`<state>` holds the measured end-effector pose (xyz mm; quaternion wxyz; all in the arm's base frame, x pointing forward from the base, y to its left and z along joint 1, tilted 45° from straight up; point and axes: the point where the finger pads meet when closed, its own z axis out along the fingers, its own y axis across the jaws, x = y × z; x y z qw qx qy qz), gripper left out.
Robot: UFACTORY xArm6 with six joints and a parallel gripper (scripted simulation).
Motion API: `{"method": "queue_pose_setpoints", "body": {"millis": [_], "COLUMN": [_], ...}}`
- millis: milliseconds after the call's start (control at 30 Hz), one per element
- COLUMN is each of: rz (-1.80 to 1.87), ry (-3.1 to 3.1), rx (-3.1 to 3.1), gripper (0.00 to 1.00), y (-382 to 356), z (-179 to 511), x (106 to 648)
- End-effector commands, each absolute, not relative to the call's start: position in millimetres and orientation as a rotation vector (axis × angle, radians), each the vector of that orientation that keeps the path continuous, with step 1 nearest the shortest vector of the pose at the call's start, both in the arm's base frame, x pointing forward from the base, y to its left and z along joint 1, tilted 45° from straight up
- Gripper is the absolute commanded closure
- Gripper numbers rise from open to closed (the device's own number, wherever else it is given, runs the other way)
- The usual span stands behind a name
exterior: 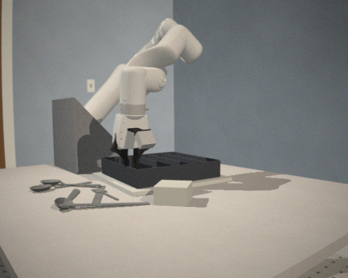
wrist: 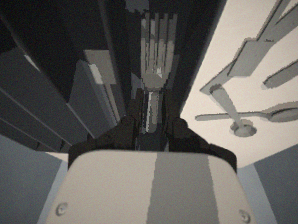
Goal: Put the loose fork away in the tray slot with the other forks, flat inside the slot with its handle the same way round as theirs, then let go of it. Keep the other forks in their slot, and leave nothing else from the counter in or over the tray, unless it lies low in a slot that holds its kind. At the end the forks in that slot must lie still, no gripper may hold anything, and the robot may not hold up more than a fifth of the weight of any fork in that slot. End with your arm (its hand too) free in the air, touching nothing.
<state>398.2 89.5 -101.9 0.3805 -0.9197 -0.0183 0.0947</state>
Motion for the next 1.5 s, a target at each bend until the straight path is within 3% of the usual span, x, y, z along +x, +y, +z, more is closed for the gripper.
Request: {"method": "queue_pose_setpoints", "body": {"millis": [0,1100,1133,1467], "rz": [0.237,0.237,0.237,0.237], "ry": [-0.046,-0.046,-0.046,-0.046], "rx": [-2.349,-2.349,-2.349,-2.349], "gripper": [0.76,0.76,0.00,0.00], "y": [78,15,15,15], "z": [-91,-26,-26,-26], "x": [401,405,405,405]}}
